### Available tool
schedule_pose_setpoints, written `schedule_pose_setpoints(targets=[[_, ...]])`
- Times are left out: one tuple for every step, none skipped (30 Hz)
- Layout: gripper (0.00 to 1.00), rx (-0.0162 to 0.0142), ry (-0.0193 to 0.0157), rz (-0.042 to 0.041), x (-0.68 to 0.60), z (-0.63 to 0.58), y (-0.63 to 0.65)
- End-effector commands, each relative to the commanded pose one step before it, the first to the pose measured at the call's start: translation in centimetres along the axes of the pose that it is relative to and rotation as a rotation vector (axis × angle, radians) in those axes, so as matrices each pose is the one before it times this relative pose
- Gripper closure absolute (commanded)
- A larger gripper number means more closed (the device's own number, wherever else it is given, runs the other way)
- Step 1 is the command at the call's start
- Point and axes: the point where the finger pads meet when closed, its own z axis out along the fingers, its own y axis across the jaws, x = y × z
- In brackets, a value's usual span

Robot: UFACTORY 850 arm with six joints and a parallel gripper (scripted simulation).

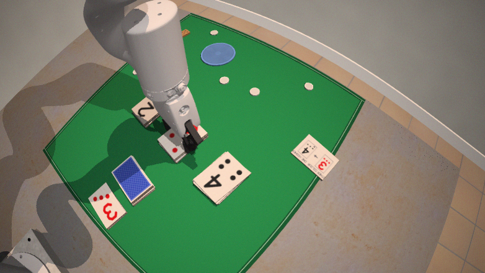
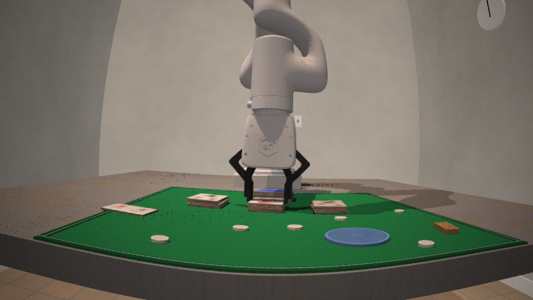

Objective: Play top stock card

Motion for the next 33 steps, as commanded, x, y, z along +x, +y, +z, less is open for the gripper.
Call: schedule_pose_setpoints(targets=[[0.47, -0.00028, -0.00194, 0.00006, -0.097, 0.026, 0.014], [0.47, 0.00000, 0.00000, 0.00000, 0.000, 0.000, 0.000], [0.47, 0.00000, 0.00000, 0.00000, 0.000, 0.000, 0.000], [0.47, 0.00000, 0.00000, 0.00000, 0.000, 0.000, 0.000], [0.47, 0.00000, 0.00000, 0.00000, 0.000, 0.000, 0.000], [0.47, 0.00000, 0.00000, 0.00000, 0.000, 0.000, 0.000], [0.47, 0.00000, 0.00000, 0.00000, 0.000, 0.000, 0.000], [0.47, 0.00000, 0.00000, 0.00000, 0.000, 0.000, 0.000], [0.14, 0.00000, 0.00000, 0.00000, 0.000, 0.000, 0.000], [0.14, 0.00000, 0.00000, 0.00000, 0.000, 0.000, 0.000], [0.14, 0.00000, 0.00000, 0.00000, 0.000, 0.000, 0.000], [0.14, 0.00000, 0.00000, 0.00000, 0.000, 0.000, 0.000], [0.14, 0.00000, 0.00000, 0.00000, 0.000, 0.000, 0.000], [0.14, 0.00000, 0.00000, 0.00000, 0.000, 0.000, 0.000], [0.14, 0.00000, 0.00000, 0.00000, 0.000, 0.000, 0.000], [0.14, 0.00000, 0.00000, 0.00000, 0.000, 0.000, 0.000], [0.14, 0.00000, 0.00000, 0.00000, 0.000, 0.000, 0.000], [0.14, 0.00000, 0.00000, 0.00000, 0.000, 0.000, 0.000], [0.14, 0.00000, 0.00000, 0.00000, 0.000, 0.000, 0.000], [0.14, 0.00000, 0.00000, 0.00000, 0.000, 0.000, 0.000], [0.14, 0.00000, 0.00000, 0.00000, 0.000, 0.000, 0.000], [0.14, 0.00000, 0.00000, 0.00000, 0.000, 0.000, 0.000], [0.14, 0.00000, 0.00000, 0.00000, 0.000, 0.000, 0.000], [0.14, 0.00000, 0.00000, 0.00000, 0.000, 0.000, 0.000], [0.14, 0.00000, 0.00000, 0.00000, 0.000, 0.000, 0.000], [0.14, 0.00000, 0.00000, 0.00000, 0.000, 0.000, 0.000], [0.14, 0.00000, 0.00000, 0.00000, 0.000, 0.000, 0.000], [0.14, 0.00000, 0.00000, 0.00000, 0.000, 0.000, 0.000], [0.14, 0.00000, 0.00000, 0.00000, 0.000, 0.000, 0.000], [0.14, 0.00000, 0.00000, 0.00000, 0.000, 0.000, 0.000], [0.14, 0.00000, 0.00000, 0.00000, 0.000, 0.000, 0.000], [0.14, 0.00000, 0.00000, 0.00000, 0.000, 0.000, 0.000], [0.14, 0.00000, 0.00000, 0.00000, 0.000, 0.000, 0.000]])
